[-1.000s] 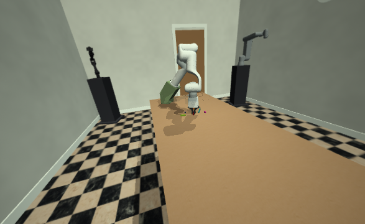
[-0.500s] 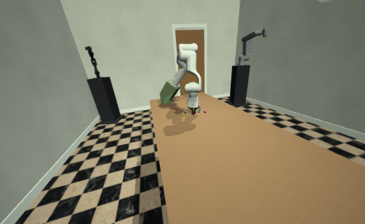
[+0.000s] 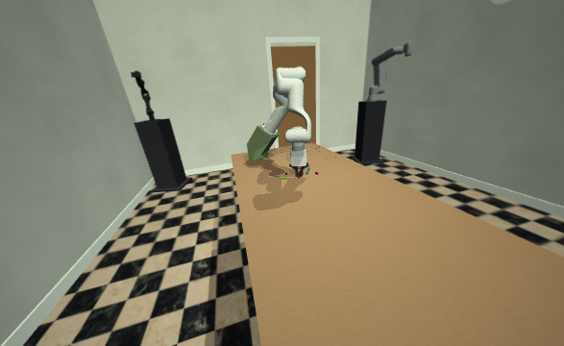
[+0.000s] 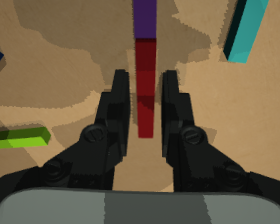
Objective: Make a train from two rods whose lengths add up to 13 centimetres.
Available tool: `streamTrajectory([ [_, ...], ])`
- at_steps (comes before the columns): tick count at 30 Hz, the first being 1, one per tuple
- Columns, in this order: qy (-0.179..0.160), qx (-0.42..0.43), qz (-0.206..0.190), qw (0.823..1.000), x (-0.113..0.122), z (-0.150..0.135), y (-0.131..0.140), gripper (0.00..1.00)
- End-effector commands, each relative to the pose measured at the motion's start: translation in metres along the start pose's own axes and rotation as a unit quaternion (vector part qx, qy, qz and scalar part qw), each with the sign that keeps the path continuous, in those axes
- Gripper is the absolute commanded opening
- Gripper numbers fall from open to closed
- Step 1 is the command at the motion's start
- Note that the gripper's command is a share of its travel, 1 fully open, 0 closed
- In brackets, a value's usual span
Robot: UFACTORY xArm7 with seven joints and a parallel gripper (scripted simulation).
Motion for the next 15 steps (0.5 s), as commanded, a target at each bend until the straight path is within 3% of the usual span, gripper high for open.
streamTrajectory([
  [1, 0.0, 0.0, -0.001, 1.0, 0.0007, 0.0001, 0.001, 0.24],
  [15, 0.0, 0.0, -0.001, 1.0, 0.0038, 0.0001, 0.001, 0.24],
])
Point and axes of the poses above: the point where the finger pads meet when closed, its own x axis back along the fingers, its own z axis across the jaws, y = z × x, the point moved 10 cm from there along x, back along the fingers, and after that the axes turned 12 degrees about -x, right-handed, at the moved point
